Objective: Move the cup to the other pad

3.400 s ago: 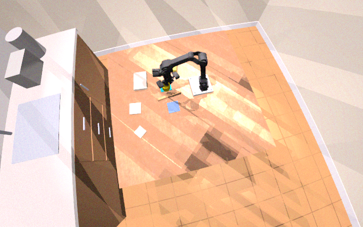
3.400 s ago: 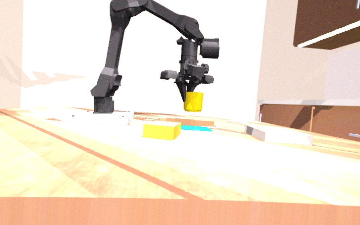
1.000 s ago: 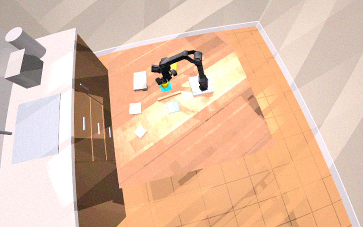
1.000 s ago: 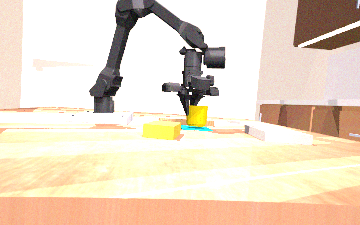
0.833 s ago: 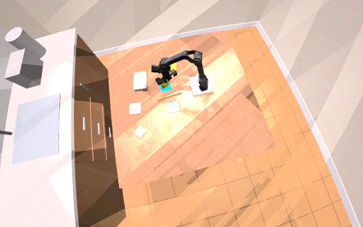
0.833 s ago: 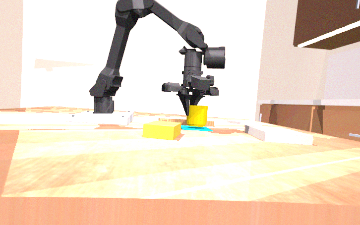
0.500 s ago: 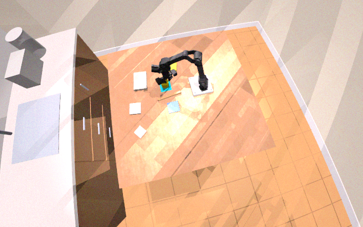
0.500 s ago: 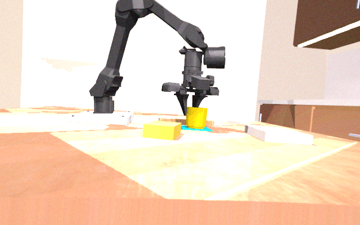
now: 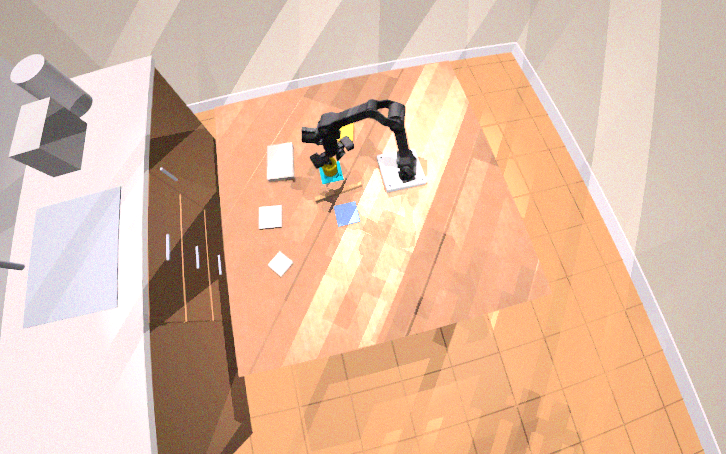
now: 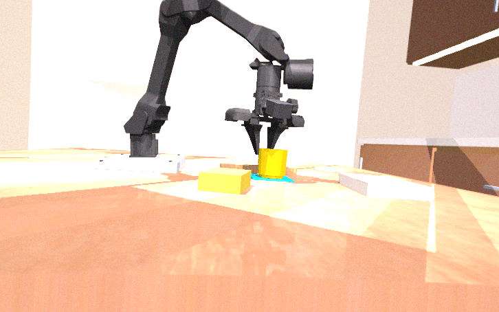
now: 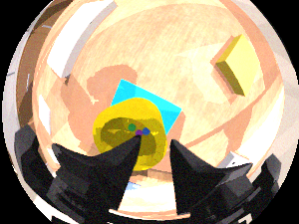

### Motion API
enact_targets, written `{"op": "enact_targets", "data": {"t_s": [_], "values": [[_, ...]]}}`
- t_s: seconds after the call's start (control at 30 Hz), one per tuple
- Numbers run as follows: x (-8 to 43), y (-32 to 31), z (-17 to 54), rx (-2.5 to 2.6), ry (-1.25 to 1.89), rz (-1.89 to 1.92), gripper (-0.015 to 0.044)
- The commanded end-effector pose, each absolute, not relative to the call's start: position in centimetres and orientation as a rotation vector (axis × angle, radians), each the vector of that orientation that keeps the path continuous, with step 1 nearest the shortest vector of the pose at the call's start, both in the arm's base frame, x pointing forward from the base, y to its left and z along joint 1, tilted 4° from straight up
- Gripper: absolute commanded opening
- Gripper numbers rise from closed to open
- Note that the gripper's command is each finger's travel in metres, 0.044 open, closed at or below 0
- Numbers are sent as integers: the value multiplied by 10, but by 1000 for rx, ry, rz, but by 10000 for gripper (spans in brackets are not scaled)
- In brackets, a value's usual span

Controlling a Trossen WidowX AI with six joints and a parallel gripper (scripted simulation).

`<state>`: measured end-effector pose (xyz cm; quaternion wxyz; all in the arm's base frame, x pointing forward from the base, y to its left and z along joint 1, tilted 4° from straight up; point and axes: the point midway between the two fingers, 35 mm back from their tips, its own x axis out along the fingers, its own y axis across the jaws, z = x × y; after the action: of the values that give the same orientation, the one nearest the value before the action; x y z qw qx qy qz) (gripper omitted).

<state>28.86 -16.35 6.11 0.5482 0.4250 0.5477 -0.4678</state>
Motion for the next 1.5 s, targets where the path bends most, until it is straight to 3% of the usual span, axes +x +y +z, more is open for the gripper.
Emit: {"op": "enact_targets", "data": {"t_s": [0.0, 0.8, 1.17, 1.47], "values": [[289, -164, 67, 1007, 1292, -1109, 147], [291, -161, 97, 1003, 1297, -1111, 147], [291, -161, 96, 1004, 1303, -1107, 435], [294, -160, 123, 1004, 1300, -1109, 440]]}}
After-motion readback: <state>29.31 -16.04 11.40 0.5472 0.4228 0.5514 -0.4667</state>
